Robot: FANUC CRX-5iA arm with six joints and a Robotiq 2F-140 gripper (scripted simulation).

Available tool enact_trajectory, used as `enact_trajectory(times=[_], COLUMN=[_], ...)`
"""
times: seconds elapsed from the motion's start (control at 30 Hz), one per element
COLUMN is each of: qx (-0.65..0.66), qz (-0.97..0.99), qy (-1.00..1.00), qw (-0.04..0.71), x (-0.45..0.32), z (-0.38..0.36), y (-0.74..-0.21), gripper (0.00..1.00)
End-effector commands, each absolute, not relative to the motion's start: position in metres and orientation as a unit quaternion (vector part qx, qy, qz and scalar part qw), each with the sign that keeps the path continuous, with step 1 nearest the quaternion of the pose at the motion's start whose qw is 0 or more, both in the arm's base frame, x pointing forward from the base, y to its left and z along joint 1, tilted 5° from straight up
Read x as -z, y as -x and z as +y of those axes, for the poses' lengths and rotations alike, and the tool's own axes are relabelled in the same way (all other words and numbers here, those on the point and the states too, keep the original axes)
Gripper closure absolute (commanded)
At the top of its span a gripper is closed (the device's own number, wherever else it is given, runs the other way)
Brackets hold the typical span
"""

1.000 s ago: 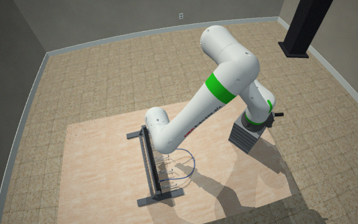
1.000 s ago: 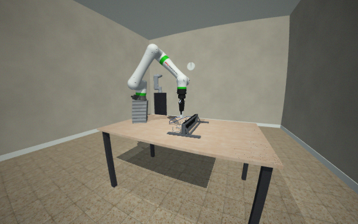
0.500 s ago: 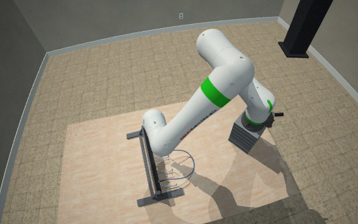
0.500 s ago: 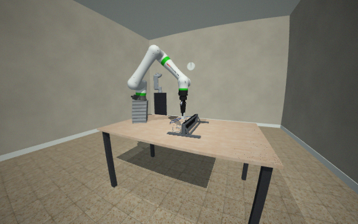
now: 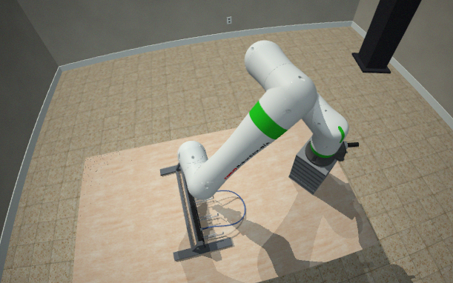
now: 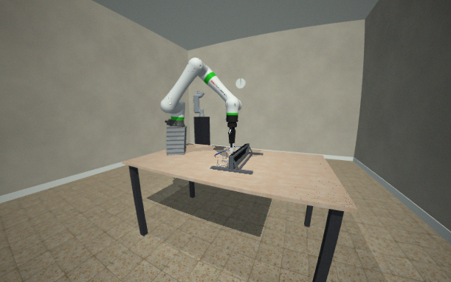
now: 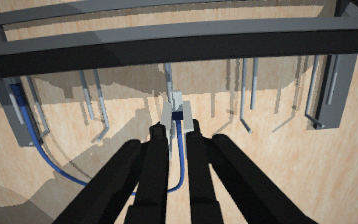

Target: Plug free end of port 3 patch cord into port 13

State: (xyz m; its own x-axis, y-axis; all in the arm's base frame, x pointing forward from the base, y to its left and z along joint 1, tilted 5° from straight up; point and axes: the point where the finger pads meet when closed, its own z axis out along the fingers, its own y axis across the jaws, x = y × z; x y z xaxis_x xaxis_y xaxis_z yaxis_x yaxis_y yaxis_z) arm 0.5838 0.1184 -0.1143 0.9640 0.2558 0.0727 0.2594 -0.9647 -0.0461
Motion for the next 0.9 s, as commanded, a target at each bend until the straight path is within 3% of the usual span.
enact_trajectory(times=[0.0,0.87], qx=[0.033,0.034], qz=[-0.130,-0.130], qy=[0.991,0.991], qw=[0.028,0.028], x=[0.1148,0.1145], z=[0.1186,0.1204], y=[-0.5848,-0.5919], gripper=[1.00,1.00])
